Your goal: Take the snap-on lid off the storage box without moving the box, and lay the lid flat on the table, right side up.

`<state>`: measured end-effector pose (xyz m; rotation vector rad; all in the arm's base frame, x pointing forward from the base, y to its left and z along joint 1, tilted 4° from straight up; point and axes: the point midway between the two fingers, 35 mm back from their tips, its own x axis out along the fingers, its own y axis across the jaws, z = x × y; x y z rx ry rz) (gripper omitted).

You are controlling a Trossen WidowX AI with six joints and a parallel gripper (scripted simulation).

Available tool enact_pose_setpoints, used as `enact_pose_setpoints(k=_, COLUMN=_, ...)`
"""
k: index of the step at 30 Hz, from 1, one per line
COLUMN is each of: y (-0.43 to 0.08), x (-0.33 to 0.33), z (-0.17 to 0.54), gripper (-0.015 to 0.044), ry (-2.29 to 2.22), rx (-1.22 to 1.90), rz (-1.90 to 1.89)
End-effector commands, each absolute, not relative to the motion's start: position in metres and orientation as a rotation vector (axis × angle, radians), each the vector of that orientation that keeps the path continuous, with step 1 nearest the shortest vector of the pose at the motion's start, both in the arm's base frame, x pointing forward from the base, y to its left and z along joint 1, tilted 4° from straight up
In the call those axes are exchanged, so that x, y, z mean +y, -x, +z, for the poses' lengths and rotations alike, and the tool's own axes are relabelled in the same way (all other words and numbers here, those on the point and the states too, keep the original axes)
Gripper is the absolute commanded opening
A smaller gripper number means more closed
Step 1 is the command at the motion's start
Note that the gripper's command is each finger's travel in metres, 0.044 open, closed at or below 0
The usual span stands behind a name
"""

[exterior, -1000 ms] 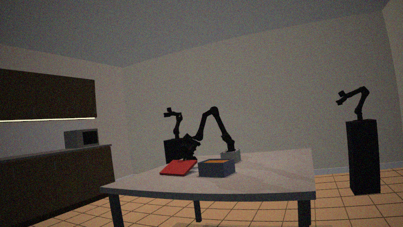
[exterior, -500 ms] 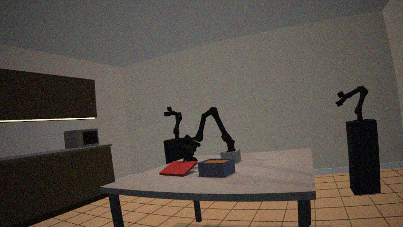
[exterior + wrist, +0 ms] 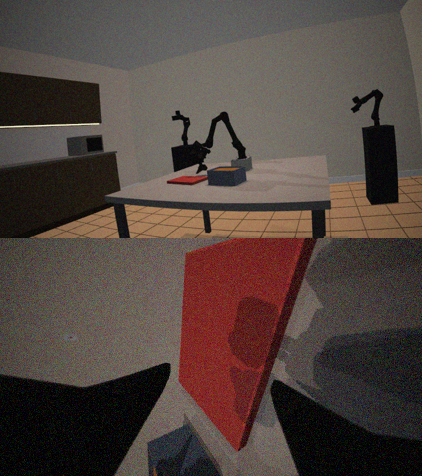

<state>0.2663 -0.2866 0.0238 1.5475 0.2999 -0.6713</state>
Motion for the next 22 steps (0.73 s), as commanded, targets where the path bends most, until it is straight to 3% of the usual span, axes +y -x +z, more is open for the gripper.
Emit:
enact_pose_setpoints(k=1, y=-0.259, x=-0.283, z=0.022, gripper=0.044, ry=-1.551, rx=0.306, rz=-0.67)
enact_pose_setpoints(k=22, y=-0.218, x=-0.274, z=0.018, gripper=0.044, ry=-1.551, rx=0.309, rz=-0.673)
